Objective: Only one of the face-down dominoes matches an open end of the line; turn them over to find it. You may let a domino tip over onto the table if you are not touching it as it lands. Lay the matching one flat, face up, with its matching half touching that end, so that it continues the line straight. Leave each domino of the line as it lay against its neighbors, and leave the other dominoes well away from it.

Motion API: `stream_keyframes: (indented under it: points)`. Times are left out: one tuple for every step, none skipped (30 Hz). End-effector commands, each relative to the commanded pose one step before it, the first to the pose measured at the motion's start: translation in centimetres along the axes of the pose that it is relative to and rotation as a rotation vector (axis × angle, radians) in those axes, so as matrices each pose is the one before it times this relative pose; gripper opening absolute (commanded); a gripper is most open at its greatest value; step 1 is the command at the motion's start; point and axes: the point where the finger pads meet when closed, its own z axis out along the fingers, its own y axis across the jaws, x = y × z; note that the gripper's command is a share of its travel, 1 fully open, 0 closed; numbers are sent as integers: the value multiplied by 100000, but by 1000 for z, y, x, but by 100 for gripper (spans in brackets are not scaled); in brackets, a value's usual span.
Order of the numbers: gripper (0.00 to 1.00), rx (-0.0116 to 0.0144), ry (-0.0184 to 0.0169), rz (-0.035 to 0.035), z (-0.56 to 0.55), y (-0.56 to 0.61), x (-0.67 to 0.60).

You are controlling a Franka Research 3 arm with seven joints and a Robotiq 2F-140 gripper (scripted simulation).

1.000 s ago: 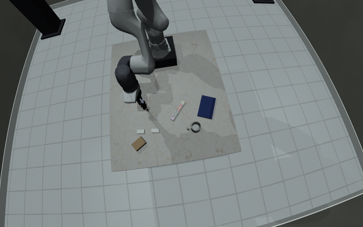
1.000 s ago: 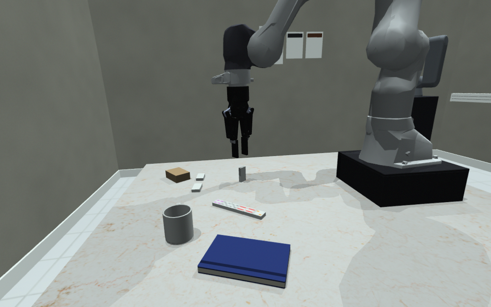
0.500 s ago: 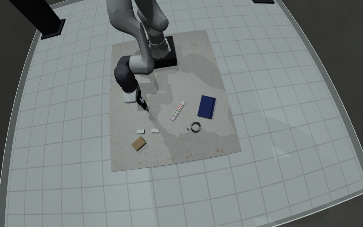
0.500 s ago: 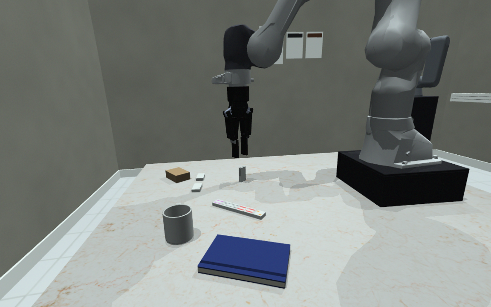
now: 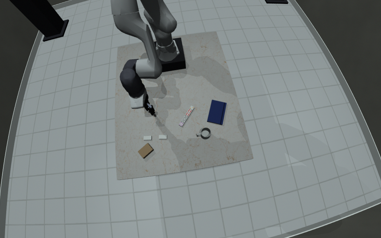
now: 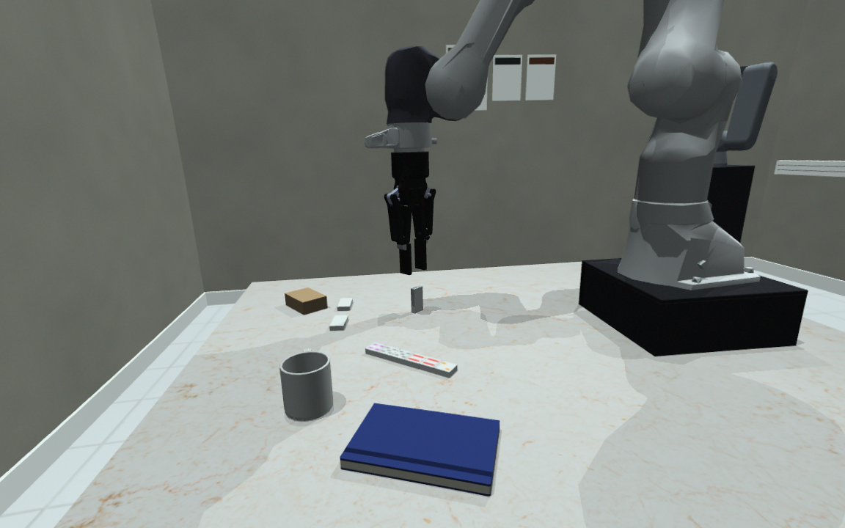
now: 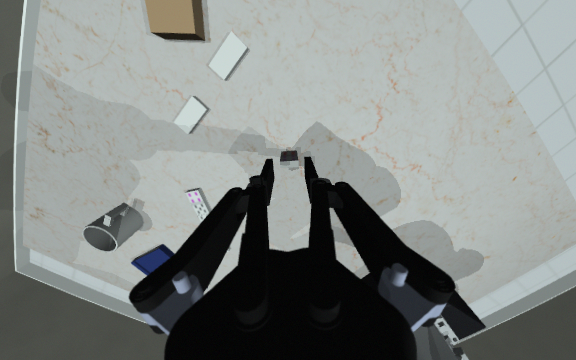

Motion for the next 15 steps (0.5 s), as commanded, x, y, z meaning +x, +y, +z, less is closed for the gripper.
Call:
stream_keyframes:
  points:
    - [34, 9, 344, -627, 333, -16, 47]
    - [34, -1, 1, 1, 91, 1, 1]
    - [34, 0, 0, 0, 94, 1, 1]
    - [34, 0, 0, 0, 0, 0, 0]
    - [34, 0, 0, 0, 0, 0, 0]
    - [34, 0, 0, 0, 96, 0, 0]
    - [34, 1, 0, 0, 98, 0, 0]
    - [34, 0, 0, 0, 99, 0, 0]
    - [34, -1, 1, 1, 99, 1, 1]
    - [34, 0, 0, 0, 100, 0, 0]
    - [34, 0, 0, 0, 100, 0, 0]
    - [34, 1, -1, -1, 100, 0, -1]
    - [34, 0, 0, 0, 98, 1, 1]
    - [34, 0, 0, 0, 97, 1, 1]
    - [34, 0, 0, 0, 95, 0, 0]
